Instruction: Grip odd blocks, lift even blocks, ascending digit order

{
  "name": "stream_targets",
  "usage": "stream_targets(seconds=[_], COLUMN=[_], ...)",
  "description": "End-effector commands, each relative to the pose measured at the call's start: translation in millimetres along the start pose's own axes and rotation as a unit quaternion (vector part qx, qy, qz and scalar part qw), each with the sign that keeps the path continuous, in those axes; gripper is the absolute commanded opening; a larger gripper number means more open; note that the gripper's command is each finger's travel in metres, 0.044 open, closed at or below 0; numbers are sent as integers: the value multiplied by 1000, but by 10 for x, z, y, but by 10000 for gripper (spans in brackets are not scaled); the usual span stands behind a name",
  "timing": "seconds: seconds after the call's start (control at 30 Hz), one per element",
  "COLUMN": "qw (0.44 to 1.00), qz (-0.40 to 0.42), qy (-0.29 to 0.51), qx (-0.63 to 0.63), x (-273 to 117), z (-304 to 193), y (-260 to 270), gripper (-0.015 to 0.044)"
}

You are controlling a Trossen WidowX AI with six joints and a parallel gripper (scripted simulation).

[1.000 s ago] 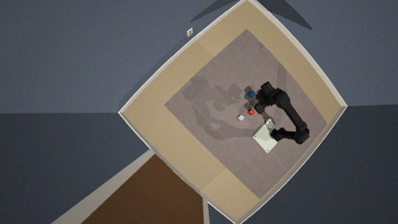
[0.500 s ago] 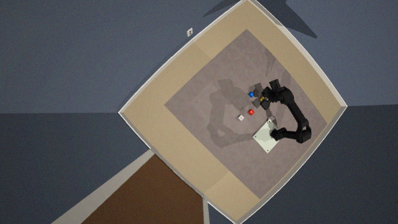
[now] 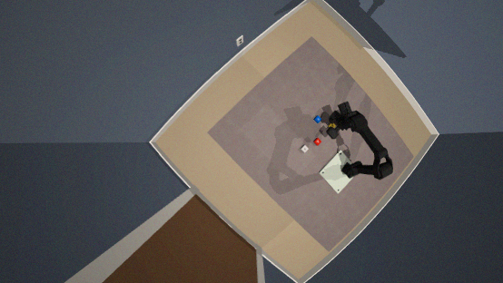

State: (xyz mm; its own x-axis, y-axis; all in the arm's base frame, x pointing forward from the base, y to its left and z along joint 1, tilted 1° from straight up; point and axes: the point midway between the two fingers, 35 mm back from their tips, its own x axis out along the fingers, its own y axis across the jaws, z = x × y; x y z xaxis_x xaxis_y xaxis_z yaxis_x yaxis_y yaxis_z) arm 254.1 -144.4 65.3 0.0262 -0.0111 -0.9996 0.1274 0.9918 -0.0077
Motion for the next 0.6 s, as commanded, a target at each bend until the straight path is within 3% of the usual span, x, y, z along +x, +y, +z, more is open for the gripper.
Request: stream_targets(seconds=[0.0, 0.43, 0.57], qw=[1000, 1000, 1000], qz=[2, 2, 2], qy=[7, 7, 7], qx=[-2, -2, -2], x=[100, 280, 280], z=[-26, -35, -35], y=[6, 10, 10], gripper=[400, 400, 295])
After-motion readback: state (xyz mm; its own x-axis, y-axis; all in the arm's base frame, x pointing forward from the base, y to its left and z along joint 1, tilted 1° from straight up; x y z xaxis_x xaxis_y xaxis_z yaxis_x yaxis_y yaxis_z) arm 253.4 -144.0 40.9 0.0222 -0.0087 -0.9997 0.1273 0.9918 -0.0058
